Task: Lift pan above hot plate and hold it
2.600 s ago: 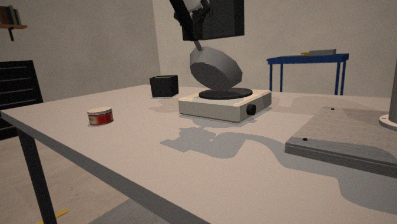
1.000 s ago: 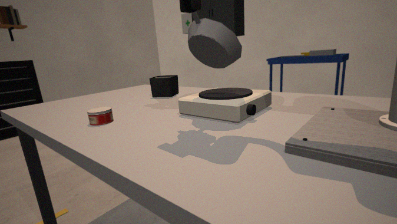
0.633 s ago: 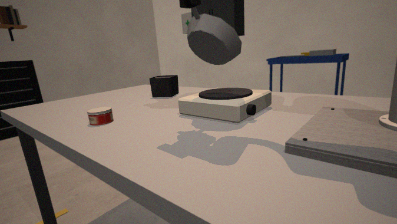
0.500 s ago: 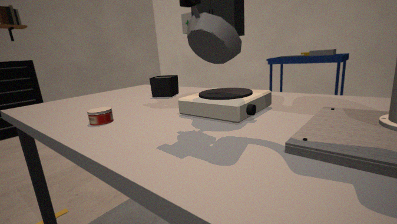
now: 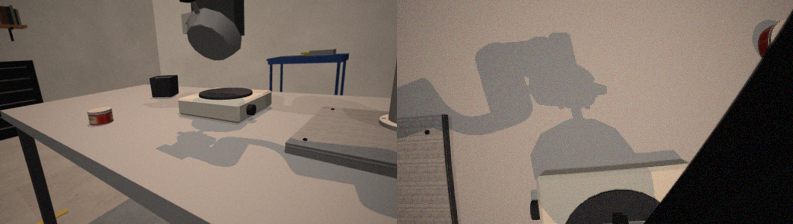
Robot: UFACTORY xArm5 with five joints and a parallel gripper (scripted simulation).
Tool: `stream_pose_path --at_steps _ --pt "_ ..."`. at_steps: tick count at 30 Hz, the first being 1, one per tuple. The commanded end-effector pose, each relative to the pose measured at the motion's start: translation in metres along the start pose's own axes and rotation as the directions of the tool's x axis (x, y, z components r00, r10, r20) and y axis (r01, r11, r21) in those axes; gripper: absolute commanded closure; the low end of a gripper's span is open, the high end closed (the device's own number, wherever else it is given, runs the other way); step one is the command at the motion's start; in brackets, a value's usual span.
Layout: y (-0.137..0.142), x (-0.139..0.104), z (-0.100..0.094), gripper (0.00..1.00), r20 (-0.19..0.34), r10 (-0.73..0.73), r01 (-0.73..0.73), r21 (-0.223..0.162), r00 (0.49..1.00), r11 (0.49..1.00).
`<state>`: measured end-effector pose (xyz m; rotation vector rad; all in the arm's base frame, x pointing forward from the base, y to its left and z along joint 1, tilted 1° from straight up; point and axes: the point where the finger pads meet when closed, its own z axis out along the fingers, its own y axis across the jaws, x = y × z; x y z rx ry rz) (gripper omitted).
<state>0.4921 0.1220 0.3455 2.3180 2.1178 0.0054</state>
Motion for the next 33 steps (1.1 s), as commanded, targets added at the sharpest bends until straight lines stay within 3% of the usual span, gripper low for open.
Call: stream_pose_path --at_steps 1,33 --pt "0.001 0.0 -0.005 1.0 -0.002 0.0 0.0 -0.006 1.0 1.0" --pt "0.0 0.0 -0.016 1.0 -0.002 0.0 0.0 -0.006 1.0 1.0"
